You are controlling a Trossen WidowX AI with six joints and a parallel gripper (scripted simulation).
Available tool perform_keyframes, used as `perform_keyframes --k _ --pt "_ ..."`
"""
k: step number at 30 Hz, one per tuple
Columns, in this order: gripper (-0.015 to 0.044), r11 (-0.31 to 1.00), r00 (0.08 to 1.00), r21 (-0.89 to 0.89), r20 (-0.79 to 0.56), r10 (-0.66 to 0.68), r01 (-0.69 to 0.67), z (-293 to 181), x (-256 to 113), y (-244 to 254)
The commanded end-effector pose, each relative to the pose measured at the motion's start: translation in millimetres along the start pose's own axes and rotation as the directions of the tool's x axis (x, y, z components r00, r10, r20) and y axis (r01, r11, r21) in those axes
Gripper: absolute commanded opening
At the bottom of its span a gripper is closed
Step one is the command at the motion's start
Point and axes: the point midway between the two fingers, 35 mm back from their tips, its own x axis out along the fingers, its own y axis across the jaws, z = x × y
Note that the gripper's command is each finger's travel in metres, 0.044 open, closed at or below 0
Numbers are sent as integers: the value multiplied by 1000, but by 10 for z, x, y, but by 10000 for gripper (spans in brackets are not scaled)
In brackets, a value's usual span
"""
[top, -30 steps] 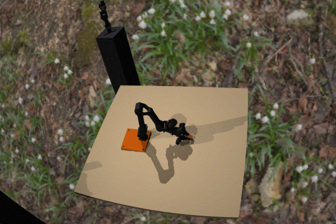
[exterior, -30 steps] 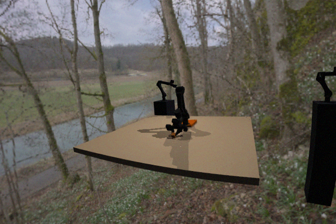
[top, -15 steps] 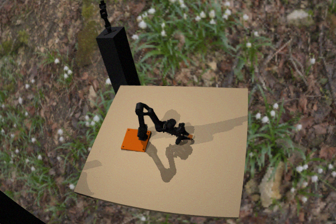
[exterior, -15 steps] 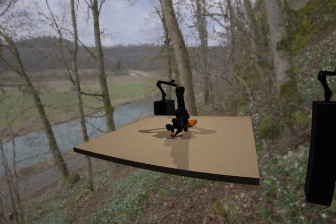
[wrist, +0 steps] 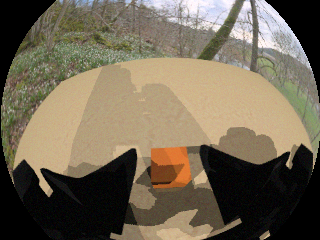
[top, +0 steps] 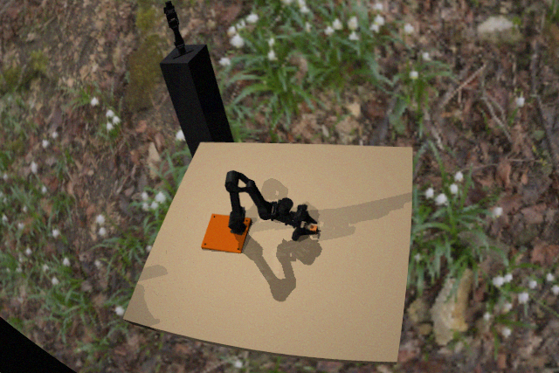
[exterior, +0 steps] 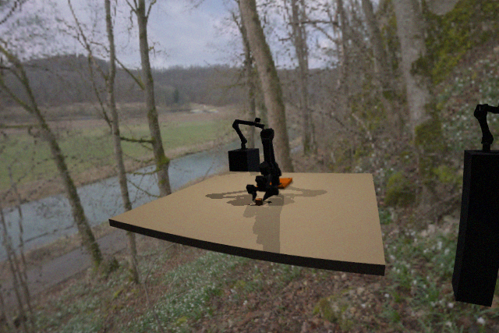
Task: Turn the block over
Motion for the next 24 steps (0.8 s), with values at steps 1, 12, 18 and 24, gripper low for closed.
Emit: perform_keyframes --k 1,12,18,24 --pt "394 1000 1000 -5 1 -5 5 -1 -1 -7" --pt "440 1000 1000 -5 1 -5 5 -1 -1 -7" --pt "440 1000 1000 -5 1 -5 5 -1 -1 -7" --pt "440 1000 1000 -5 1 -5 5 -1 -1 -7"
